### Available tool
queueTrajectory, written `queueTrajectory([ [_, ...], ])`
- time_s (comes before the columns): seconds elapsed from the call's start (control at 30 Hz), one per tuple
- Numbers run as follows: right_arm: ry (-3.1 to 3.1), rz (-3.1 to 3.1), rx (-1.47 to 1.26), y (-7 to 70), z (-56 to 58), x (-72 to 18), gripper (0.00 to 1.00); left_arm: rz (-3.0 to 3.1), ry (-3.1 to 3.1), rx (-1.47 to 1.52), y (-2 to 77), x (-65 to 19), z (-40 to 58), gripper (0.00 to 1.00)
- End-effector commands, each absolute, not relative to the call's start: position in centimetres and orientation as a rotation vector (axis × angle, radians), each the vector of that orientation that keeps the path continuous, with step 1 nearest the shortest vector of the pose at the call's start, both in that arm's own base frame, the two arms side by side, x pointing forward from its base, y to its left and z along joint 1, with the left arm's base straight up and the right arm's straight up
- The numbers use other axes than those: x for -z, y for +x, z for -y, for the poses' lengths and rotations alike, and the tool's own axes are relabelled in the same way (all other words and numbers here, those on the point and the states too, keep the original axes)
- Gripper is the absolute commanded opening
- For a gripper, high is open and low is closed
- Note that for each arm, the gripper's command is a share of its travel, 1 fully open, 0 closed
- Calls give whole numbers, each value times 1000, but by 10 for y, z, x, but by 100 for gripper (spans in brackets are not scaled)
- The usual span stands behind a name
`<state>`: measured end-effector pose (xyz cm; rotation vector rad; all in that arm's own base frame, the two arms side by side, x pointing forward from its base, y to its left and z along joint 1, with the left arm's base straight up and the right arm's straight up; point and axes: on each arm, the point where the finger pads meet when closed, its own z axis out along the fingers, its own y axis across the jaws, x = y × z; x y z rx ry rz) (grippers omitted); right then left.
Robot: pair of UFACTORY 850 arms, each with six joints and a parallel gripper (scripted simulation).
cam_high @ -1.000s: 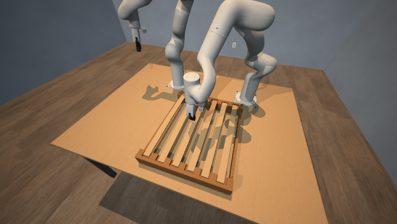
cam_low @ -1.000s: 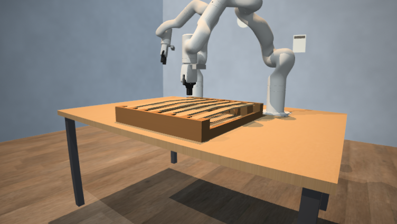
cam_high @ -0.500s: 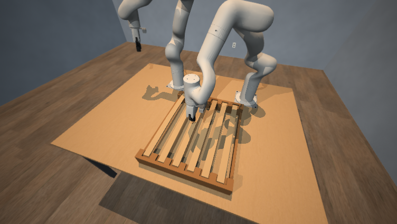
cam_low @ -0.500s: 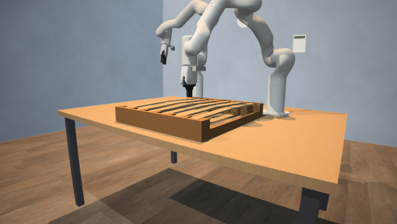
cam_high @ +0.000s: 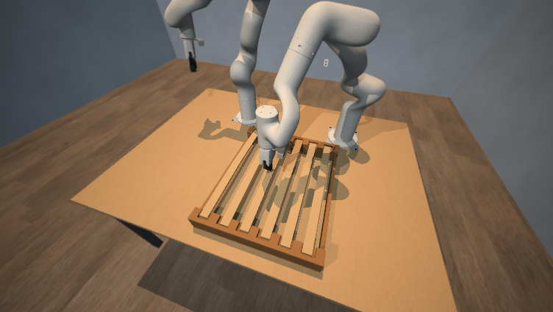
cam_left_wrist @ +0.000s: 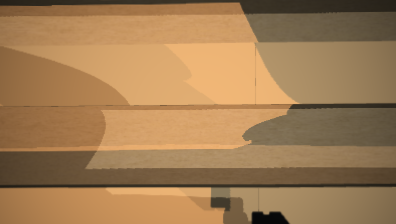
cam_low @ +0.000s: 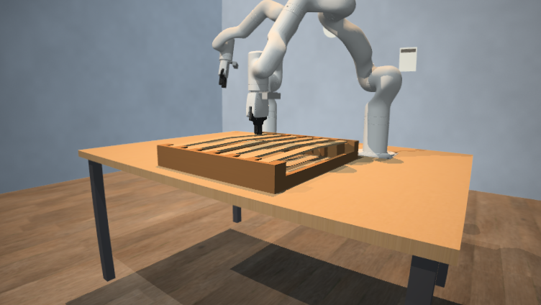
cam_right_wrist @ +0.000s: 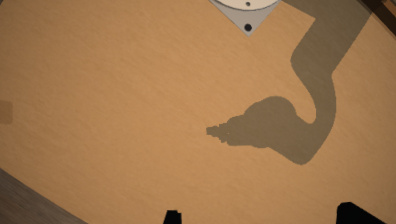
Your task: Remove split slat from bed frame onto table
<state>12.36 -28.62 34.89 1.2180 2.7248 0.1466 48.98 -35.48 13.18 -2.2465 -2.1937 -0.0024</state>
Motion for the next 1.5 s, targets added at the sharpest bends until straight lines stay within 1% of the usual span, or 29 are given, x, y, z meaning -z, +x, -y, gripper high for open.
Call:
queueTrajectory([
  [0.0,1217,-2724,-145,124,287,-350,100,2195,-2248,3,490,-133,355,0],
  [0.1,1217,-2724,-145,124,287,-350,100,2195,-2248,3,491,-123,355,0],
  [1.47,1217,-2724,-145,124,287,-350,100,2195,-2248,3,491,-119,355,0],
])
